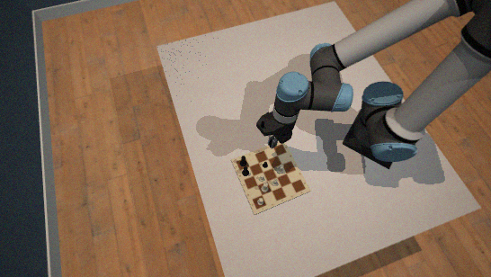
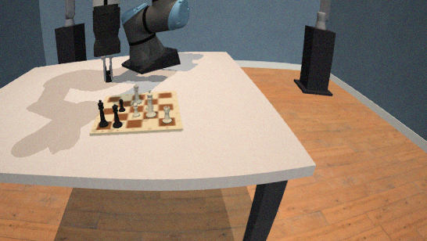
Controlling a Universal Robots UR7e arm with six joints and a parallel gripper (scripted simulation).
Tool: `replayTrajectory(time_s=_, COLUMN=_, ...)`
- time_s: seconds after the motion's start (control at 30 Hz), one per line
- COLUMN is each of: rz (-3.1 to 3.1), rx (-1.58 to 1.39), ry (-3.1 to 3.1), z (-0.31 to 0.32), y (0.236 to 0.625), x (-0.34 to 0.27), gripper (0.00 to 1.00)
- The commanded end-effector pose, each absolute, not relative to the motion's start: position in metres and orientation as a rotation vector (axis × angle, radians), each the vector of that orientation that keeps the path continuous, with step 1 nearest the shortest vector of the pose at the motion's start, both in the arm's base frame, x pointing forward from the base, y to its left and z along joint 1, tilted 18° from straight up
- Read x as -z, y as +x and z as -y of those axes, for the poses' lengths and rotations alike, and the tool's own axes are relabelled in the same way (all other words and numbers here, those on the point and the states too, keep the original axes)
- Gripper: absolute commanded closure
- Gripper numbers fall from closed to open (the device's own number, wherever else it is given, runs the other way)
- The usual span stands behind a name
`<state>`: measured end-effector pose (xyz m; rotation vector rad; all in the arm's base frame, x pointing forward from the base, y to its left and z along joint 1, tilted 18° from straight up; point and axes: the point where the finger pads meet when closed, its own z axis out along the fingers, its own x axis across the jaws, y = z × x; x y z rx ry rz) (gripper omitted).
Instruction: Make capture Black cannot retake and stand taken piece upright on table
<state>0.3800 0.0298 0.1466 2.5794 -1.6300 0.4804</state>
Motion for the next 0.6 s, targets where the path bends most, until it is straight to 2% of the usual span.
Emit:
replayTrajectory(time_s=0.0, rz=1.631, rx=-0.477, ry=2.579, z=-0.0340, y=0.3745, x=-0.1675, gripper=1.00)
replayTrajectory(time_s=0.57, rz=1.631, rx=-0.477, ry=2.579, z=-0.0360, y=0.3724, x=-0.1763, gripper=1.00)
